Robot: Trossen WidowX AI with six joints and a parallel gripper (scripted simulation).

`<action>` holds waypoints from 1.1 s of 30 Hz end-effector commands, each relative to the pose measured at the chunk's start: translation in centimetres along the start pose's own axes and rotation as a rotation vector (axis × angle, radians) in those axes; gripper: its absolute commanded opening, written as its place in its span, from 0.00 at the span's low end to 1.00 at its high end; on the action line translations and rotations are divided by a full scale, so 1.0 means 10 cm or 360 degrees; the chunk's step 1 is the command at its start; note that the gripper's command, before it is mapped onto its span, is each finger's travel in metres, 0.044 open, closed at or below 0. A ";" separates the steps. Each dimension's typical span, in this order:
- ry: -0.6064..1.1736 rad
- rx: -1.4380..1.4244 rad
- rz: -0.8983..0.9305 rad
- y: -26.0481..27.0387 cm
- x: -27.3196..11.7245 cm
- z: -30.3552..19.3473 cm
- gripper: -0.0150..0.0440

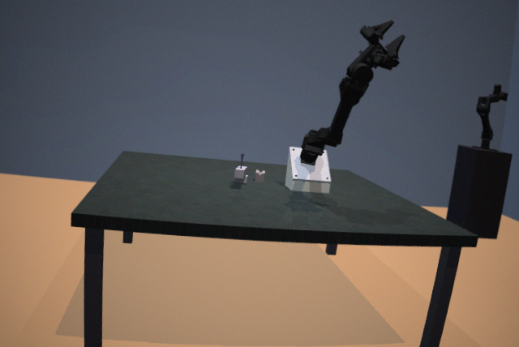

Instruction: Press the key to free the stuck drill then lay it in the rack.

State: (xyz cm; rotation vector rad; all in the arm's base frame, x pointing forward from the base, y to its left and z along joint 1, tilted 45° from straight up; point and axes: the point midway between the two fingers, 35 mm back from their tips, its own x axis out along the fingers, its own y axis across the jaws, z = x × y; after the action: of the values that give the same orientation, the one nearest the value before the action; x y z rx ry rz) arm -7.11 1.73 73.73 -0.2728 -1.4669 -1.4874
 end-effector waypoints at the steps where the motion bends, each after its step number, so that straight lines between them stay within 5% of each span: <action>1: 0.0000 0.0000 0.0000 0.00 0.00 0.00 0.89; 10: 0.0025 -0.0004 0.0001 -0.01 0.02 -0.05 0.49; 15: 0.0304 -0.0049 0.0025 -0.12 0.18 -0.63 0.26; 33: 0.1489 -0.0116 0.0342 -0.16 -0.30 -2.89 0.25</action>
State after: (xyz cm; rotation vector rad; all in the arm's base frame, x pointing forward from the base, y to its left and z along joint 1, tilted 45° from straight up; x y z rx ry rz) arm 3.73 -19.35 65.87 0.1463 -0.7219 -1.2729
